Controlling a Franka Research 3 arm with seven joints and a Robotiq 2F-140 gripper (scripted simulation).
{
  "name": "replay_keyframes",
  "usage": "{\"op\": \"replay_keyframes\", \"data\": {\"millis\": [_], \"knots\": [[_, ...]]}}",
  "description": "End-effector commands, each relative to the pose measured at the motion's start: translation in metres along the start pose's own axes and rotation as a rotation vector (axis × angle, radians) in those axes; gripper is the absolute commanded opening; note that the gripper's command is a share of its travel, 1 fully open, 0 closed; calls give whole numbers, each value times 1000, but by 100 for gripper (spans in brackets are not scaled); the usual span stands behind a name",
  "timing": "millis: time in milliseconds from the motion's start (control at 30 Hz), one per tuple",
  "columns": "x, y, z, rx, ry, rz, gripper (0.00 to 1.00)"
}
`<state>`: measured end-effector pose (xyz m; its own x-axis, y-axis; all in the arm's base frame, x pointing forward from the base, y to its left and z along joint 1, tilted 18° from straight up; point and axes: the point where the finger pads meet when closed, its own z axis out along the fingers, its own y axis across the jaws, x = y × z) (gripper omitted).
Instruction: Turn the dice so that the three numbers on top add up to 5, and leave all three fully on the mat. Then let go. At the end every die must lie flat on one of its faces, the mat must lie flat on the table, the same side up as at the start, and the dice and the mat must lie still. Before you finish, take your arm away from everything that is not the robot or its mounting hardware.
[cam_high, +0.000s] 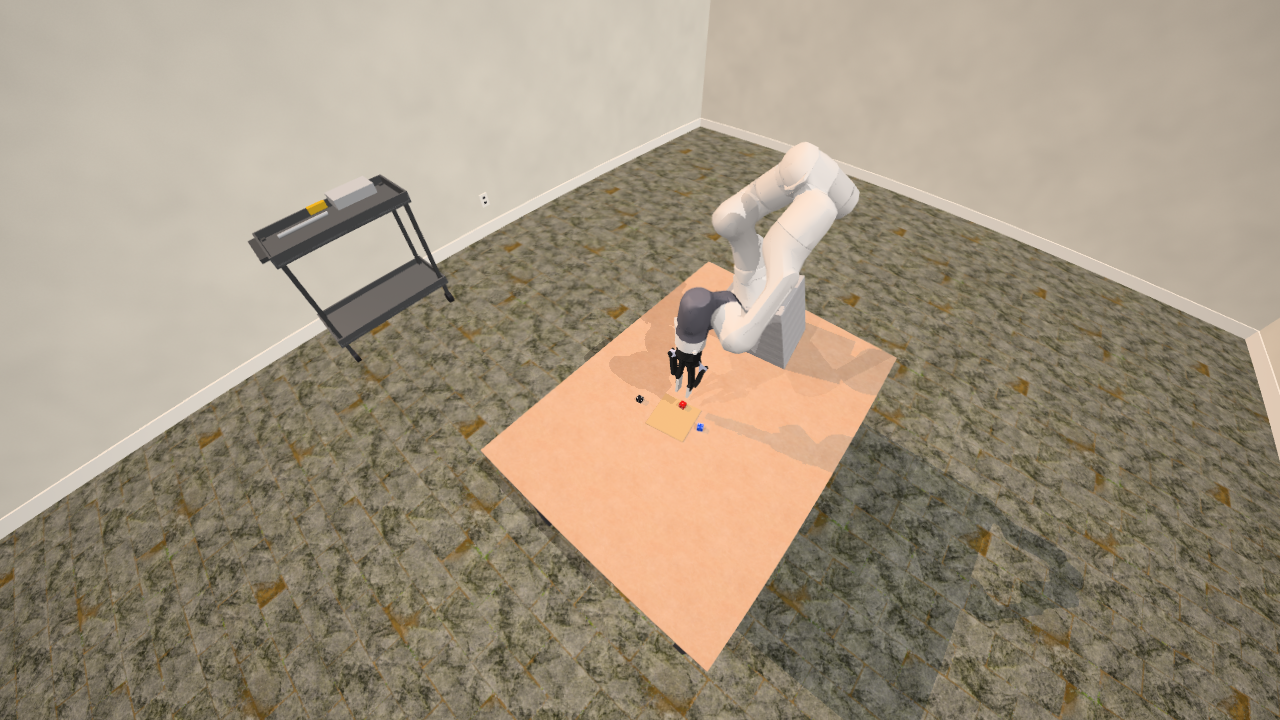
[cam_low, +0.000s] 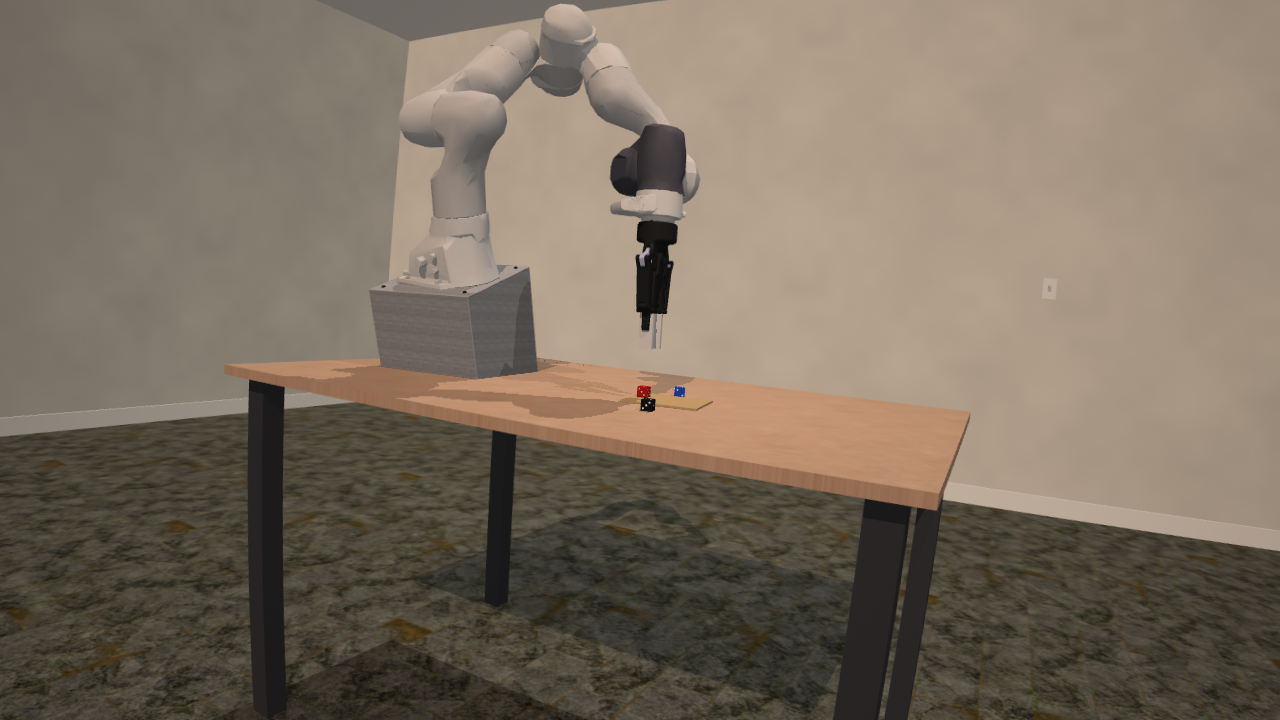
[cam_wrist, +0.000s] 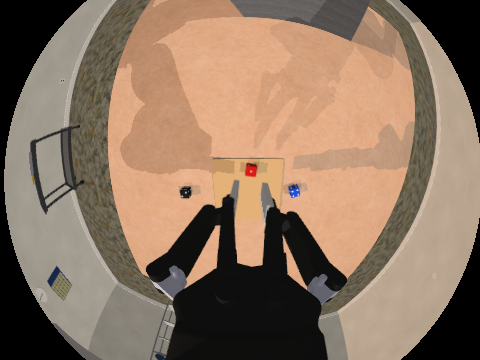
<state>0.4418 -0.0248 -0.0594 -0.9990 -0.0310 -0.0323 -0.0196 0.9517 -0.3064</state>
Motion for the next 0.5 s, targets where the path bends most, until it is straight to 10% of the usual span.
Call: {"op": "replay_keyframes", "data": {"millis": [0,33,467], "knots": [[4,1,-2,-2,14,30,21],[4,1,-2,-2,14,30,100],[4,1,-2,-2,14,30,100]]}}
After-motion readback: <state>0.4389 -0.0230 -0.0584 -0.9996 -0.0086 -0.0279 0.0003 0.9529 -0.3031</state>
